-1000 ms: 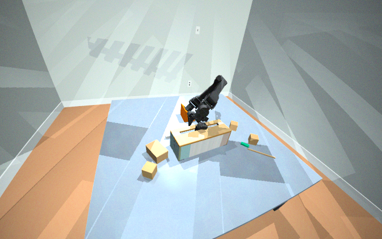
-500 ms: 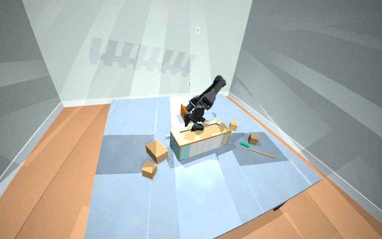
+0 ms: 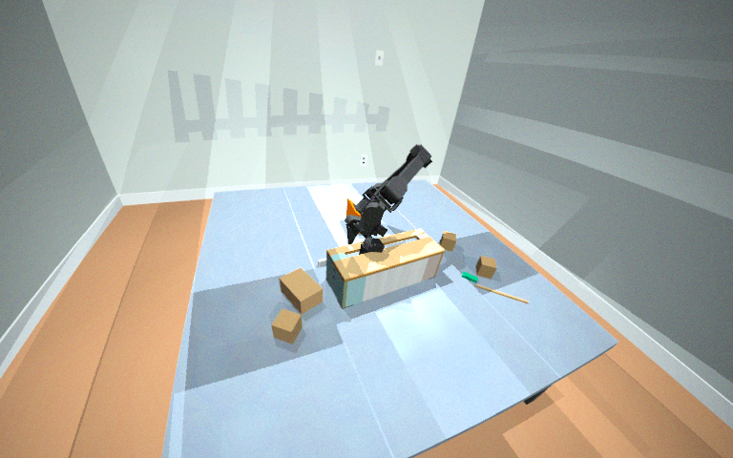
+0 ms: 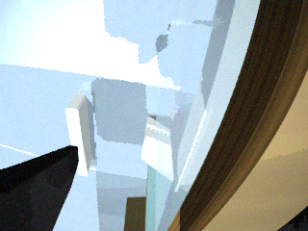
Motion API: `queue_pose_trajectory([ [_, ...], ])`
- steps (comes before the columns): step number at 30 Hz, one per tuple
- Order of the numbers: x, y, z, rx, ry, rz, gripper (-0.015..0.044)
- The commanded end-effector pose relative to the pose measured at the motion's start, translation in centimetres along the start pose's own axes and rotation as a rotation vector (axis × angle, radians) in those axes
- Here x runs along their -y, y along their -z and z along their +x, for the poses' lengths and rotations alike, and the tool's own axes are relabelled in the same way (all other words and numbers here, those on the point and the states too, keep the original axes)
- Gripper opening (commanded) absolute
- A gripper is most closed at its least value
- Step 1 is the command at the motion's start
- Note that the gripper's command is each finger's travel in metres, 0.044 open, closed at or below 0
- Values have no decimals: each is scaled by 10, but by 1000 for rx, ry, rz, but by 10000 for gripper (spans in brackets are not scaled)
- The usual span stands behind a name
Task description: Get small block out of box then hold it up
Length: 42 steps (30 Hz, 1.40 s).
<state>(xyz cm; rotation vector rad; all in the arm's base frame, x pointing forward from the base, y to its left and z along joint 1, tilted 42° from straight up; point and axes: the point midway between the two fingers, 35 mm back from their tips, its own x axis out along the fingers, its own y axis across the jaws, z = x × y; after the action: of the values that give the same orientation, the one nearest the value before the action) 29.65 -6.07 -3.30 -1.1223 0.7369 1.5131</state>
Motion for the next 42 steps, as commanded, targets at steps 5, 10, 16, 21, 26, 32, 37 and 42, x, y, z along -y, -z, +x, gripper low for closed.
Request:
queue_pose_trajectory([
  [5, 1, 16, 4, -8, 3, -4, 400],
  [10, 1, 24, 7, -9, 3, -4, 400],
  [16, 1, 35, 10, -10, 4, -4, 400],
  [21, 2, 44, -22, -7, 1, -2, 400],
  [26, 0, 50, -54, -3, -1, 1, 400],
  [32, -9, 61, -51, 18, 40, 174, 321],
  [37, -12, 67, -50, 75, 49, 647, 285],
  [42, -16, 73, -48, 144, 34, 1155, 285],
])
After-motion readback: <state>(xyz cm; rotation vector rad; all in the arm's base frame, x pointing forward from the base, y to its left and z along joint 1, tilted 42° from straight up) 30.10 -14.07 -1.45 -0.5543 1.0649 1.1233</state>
